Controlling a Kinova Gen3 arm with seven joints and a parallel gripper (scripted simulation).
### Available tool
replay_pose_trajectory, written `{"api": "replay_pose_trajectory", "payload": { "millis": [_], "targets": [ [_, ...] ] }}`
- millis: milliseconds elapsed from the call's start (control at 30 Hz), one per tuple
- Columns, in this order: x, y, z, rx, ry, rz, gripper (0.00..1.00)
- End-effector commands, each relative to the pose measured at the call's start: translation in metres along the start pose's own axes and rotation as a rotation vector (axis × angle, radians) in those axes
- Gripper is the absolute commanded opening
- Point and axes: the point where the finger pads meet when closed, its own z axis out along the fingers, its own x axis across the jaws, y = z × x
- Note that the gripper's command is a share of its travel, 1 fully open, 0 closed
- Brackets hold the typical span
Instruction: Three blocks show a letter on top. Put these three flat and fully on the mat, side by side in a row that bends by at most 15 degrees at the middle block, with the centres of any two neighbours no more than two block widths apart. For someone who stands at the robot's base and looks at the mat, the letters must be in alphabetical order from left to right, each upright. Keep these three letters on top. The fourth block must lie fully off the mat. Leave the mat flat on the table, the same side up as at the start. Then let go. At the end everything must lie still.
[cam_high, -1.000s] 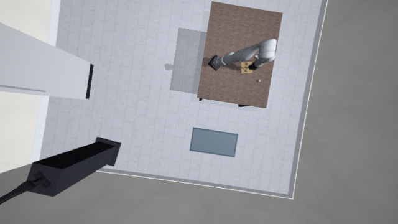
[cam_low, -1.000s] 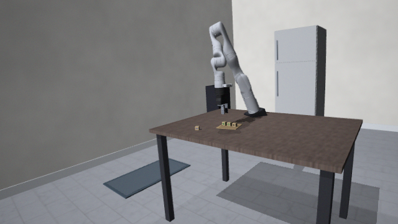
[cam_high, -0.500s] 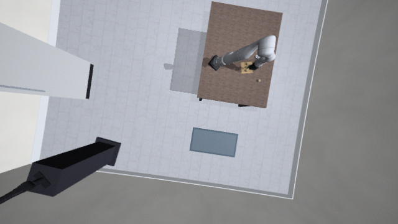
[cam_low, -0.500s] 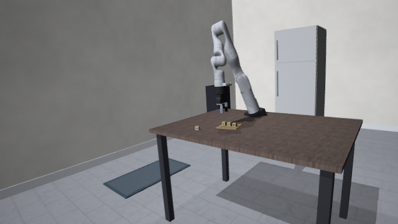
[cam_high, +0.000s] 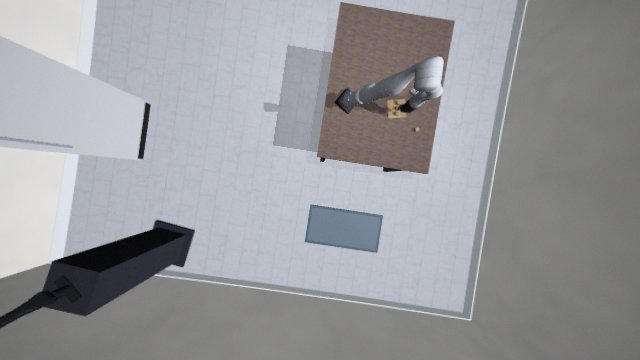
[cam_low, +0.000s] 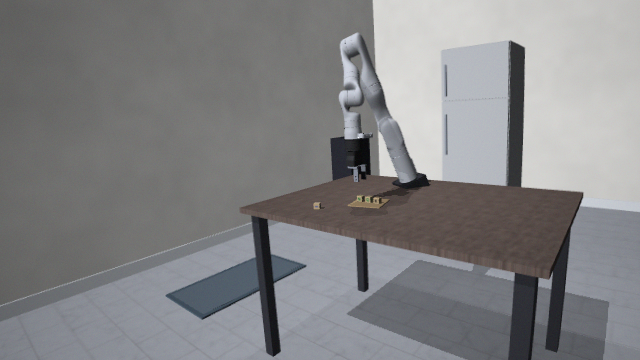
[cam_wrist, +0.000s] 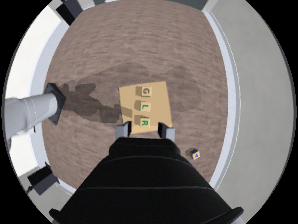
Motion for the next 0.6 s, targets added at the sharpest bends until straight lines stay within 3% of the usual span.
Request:
{"api": "replay_pose_trajectory", "payload": {
  "millis": [0,333,567],
  "targets": [
    [-0.001,0.001,-0.001,-0.002,-0.004,0.002,1.0],
    [0.001,0.003,-0.017,-0.007,0.0,0.008,1.0],
    [0.004,0.003,-0.055,-0.008,0.005,0.007,1.0]
  ]
}}
